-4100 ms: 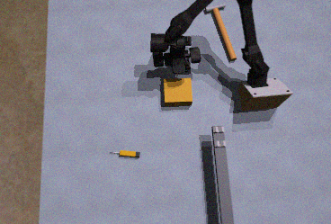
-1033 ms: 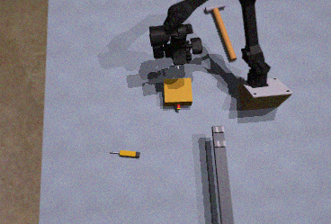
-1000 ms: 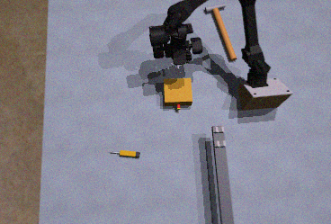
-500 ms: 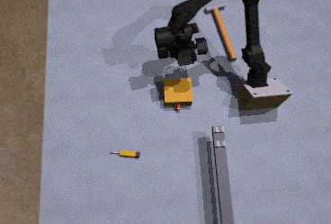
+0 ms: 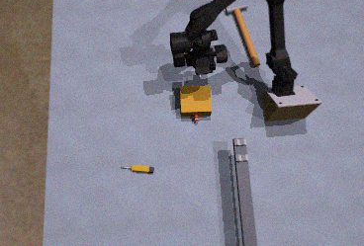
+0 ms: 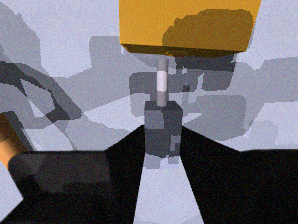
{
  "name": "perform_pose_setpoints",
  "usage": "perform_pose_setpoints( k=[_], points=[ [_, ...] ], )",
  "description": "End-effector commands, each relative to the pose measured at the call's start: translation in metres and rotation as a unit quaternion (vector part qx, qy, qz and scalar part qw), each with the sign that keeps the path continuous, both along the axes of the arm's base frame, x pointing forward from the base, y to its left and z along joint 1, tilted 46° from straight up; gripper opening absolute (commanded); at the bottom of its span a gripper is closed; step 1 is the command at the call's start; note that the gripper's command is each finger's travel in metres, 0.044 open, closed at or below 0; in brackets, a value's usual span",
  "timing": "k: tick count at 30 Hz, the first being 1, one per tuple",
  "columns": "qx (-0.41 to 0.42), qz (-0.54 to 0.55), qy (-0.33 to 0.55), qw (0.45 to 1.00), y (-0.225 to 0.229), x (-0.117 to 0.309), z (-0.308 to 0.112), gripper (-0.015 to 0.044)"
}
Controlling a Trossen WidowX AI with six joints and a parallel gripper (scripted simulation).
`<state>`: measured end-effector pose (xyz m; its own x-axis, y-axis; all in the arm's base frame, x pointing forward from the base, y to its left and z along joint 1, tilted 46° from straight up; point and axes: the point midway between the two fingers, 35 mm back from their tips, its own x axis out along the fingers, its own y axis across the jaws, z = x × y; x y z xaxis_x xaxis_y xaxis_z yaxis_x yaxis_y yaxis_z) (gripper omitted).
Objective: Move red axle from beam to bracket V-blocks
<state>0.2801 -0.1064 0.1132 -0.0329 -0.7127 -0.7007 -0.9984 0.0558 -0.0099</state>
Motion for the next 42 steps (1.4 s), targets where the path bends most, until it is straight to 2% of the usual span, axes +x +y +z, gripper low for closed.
perform_pose_setpoints(
  k=[1, 37, 42],
  points=[
    [0.002, 0.0, 0.004, 1.0, -0.004, -0.002, -0.006, 0.0],
    [-0.002, 0.0, 0.004, 1.0, -0.043, -0.007, -0.042, 0.0],
    [-0.002, -0.001, 0.001, 1.0, -0.042, -0.005, -0.04, 0.0131]
  ],
)
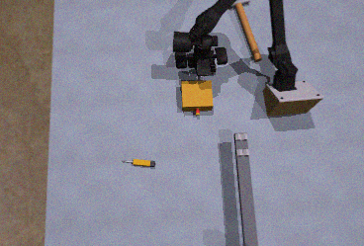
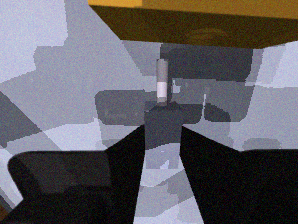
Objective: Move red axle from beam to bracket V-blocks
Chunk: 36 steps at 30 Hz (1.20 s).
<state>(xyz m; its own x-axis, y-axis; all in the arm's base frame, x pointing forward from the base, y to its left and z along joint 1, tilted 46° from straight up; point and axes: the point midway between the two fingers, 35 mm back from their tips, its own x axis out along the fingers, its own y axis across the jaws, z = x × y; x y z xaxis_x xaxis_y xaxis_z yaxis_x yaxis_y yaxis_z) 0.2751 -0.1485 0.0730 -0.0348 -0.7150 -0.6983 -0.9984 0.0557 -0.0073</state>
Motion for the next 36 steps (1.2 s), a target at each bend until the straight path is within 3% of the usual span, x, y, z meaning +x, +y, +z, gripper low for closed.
perform_pose_setpoints(
  k=[1, 12, 36],
  points=[
    [0.0, -0.001, -0.001, 1.0, 0.0, 0.0, 0.0, 0.0157],
    [0.0, 0.0, 0.003, 1.0, 0.01, 0.001, 0.01, 0.044],
    [0.002, -0.027, -0.025, 0.999, 0.044, 0.004, 0.035, 0.044]
  ],
)
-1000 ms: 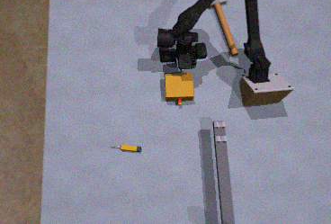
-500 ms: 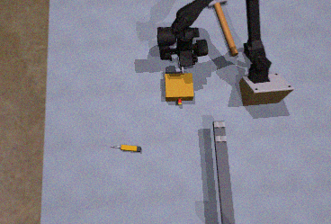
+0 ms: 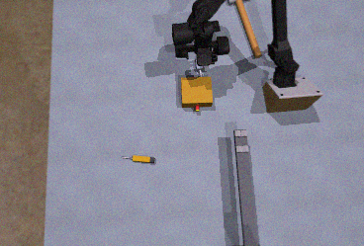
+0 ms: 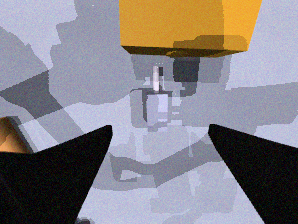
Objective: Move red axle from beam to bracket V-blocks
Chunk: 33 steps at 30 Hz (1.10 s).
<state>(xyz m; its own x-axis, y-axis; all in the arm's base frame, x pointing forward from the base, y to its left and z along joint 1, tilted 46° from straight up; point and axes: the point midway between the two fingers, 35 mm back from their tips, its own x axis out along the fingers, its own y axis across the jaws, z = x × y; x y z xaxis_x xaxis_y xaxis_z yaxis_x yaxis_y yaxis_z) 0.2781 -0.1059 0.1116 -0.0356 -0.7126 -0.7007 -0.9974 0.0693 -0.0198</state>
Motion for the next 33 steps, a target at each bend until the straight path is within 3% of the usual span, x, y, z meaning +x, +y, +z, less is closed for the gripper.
perform_pose_setpoints(
  k=[1, 6, 12, 21, 33],
  points=[
    [0.0, -0.04, -0.038, 0.999, 0.003, 0.003, -0.006, 0.044],
    [-0.003, -0.179, -0.179, 0.968, 0.019, 0.014, -0.021, 0.044],
    [-0.008, -0.347, -0.345, 0.872, 0.041, 0.025, -0.041, 0.044],
    [-0.02, -0.553, -0.549, 0.627, 0.074, 0.037, -0.073, 0.044],
    [-0.03, -0.662, -0.661, 0.353, 0.113, 0.042, -0.112, 0.044]
  ],
)
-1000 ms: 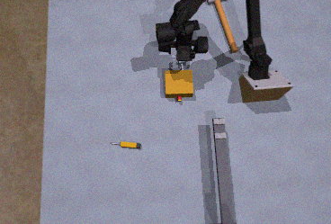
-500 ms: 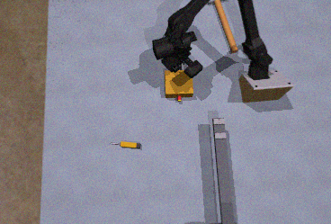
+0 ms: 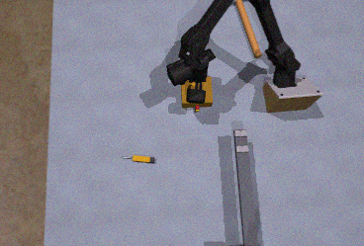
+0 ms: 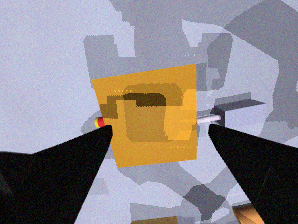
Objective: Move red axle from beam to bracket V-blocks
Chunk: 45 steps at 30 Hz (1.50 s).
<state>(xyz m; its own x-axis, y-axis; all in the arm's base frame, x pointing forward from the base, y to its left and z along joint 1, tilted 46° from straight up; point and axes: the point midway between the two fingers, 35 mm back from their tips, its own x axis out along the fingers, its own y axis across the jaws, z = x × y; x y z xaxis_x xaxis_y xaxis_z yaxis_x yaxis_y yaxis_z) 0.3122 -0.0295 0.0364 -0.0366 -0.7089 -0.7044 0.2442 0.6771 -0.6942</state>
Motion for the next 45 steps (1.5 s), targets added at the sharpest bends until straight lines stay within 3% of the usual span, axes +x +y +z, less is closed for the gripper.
perform_pose_setpoints(
  k=[1, 14, 45],
  points=[
    [-0.007, -0.25, -0.249, 0.936, 0.039, 0.008, -0.039, 0.044],
    [-0.023, -0.463, -0.465, 0.754, 0.059, 0.007, -0.061, 0.044],
    [-0.023, -0.466, -0.468, 0.751, 0.043, 0.007, -0.077, 0.044]
  ],
)
